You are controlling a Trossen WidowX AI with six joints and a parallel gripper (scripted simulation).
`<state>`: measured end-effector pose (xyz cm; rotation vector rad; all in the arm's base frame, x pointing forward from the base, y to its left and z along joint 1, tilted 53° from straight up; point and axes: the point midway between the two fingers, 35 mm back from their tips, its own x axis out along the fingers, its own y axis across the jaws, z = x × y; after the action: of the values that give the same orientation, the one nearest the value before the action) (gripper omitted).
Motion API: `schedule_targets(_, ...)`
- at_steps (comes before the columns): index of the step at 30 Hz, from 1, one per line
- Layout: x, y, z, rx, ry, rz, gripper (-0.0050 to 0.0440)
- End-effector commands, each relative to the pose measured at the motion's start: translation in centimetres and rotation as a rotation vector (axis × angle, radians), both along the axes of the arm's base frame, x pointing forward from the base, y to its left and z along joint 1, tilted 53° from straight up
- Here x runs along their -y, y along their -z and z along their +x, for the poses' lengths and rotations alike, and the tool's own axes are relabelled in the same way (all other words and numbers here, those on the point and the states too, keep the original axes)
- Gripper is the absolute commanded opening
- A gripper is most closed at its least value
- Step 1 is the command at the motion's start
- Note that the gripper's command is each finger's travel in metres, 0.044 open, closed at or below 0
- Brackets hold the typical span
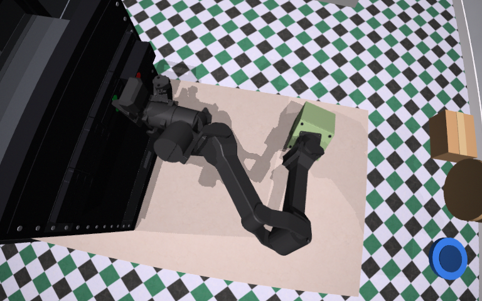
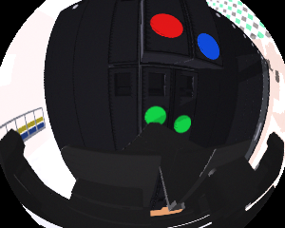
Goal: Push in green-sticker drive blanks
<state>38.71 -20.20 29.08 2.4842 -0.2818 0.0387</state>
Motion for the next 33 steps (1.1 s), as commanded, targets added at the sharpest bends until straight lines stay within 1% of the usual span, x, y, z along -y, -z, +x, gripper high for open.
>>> schedule_targets(1, 0.27, -2.29, 0.07, 0.049, 0.011, -0.036, 0.0)
schedule_targets(33, 0.2, -2.19, 0.33, 0.049, 0.011, -0.036, 0.0)
